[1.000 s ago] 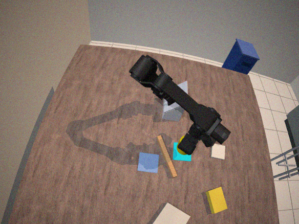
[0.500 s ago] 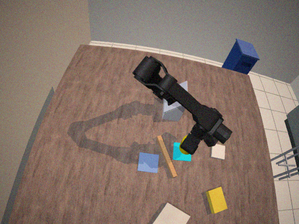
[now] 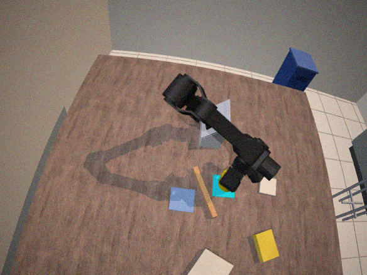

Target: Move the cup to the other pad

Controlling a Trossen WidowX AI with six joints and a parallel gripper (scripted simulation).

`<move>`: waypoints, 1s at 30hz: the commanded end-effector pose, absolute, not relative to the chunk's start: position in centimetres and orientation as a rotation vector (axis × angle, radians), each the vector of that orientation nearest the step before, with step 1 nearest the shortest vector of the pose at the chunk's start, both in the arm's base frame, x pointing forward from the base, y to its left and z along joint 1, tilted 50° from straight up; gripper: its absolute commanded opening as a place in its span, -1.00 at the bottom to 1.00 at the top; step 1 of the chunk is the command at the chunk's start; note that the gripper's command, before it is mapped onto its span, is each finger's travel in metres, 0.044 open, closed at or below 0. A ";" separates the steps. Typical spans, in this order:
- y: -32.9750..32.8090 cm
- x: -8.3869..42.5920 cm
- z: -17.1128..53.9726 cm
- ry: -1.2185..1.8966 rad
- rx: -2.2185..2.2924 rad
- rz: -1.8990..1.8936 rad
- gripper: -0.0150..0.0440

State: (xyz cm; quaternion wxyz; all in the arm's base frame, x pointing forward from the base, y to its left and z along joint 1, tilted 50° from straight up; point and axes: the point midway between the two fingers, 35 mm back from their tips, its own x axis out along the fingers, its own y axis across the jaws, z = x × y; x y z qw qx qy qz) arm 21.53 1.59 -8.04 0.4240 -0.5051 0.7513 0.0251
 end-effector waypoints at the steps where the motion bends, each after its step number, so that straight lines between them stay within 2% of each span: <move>1: 0.9 21.3 -8.5 1.886 -1.272 0.062 -0.49; 22: 0.5 21.2 -8.9 1.884 -1.265 0.061 -0.49; 27: 0.5 21.2 -8.9 1.884 -1.265 0.061 -0.05; 30: 0.5 21.2 -8.9 1.884 -1.265 0.061 0.01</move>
